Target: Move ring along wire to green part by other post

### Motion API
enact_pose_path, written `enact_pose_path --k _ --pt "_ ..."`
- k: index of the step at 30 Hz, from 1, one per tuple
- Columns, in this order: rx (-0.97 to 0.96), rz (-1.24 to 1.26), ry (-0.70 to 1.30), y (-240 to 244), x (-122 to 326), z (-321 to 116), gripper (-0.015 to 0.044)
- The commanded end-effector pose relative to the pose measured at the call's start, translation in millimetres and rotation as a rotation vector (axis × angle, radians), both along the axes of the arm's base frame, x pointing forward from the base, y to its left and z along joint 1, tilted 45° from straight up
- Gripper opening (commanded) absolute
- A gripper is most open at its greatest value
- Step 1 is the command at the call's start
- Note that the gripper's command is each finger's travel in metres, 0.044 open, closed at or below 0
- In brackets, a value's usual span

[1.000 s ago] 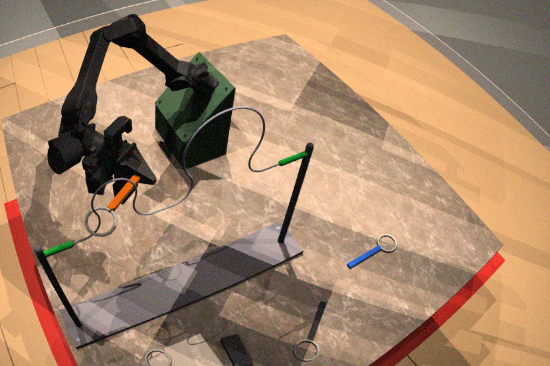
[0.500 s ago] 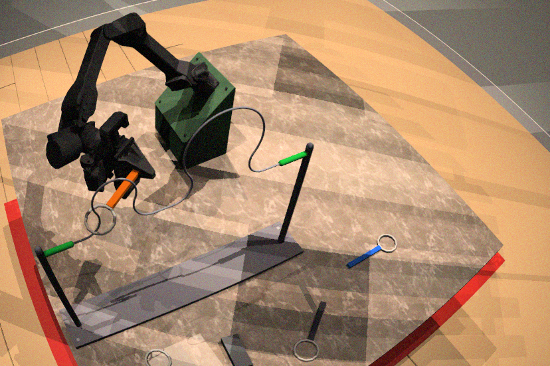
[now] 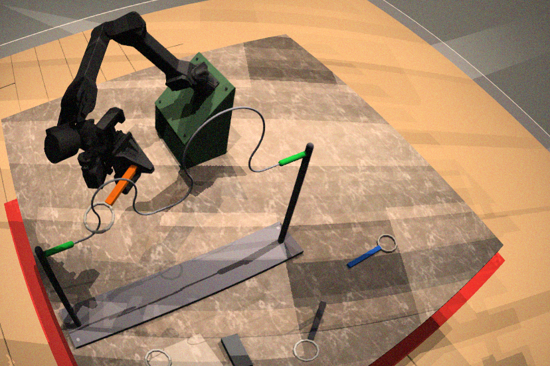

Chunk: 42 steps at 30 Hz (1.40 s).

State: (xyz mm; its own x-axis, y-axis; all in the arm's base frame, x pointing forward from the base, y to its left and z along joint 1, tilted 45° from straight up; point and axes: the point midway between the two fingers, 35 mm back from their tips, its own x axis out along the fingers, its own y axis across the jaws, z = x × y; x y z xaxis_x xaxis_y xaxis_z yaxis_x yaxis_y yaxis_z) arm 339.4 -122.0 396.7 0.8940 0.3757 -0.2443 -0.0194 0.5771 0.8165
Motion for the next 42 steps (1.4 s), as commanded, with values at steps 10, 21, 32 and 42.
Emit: enact_pose_path --k 10,21,32,42 --pt "0.025 0.005 -0.009 7.4 -2.0 12.6 -0.015" --pt "-0.046 0.002 -0.004 7.2 -2.1 14.7 -0.015" --pt "-0.229 -0.007 0.003 -0.2 -2.0 7.2 -0.015" --pt "-0.447 -0.018 0.011 -12.3 -1.9 -1.4 -0.015"
